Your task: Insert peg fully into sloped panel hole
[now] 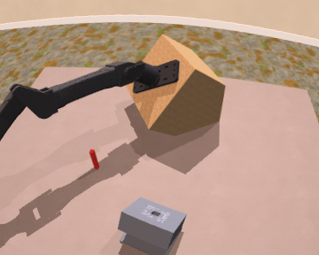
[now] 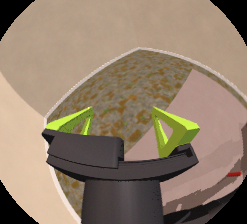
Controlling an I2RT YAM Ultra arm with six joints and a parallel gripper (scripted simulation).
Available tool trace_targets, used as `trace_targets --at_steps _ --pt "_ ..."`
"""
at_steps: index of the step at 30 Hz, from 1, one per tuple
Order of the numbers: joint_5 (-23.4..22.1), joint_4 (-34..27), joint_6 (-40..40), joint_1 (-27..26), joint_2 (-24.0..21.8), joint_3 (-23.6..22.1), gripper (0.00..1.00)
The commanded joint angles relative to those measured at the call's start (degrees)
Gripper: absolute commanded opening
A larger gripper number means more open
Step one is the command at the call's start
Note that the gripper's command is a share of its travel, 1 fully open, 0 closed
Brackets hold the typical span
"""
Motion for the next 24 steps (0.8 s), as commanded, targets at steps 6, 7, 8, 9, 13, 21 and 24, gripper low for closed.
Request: trace_targets --at_steps 6,7,8,9,13,21,24 --pt "-0.98 -1.52 -0.99 1.33 -1.28 -0.21 1.0" --pt "-1.29 -2.02 -1.47 1.69 -1.38 -0.35 1.0" --pt "-1.62 -2.49 -2.05 2.08 -1.48 -0.5 1.0" --pt "-1.94 -2.94 -2.65 2.48 -1.57 -0.65 1.0" --pt "-3.13 -4.91 -4.91 4.06 -1.86 -1.2 1.0" --pt "-4.58 -8.38 -6.41 6.24 -3.9 -4.59 1.0" --pt "-5.13 -9.71 -6.24 7.06 -5.47 -7.76 1.0"
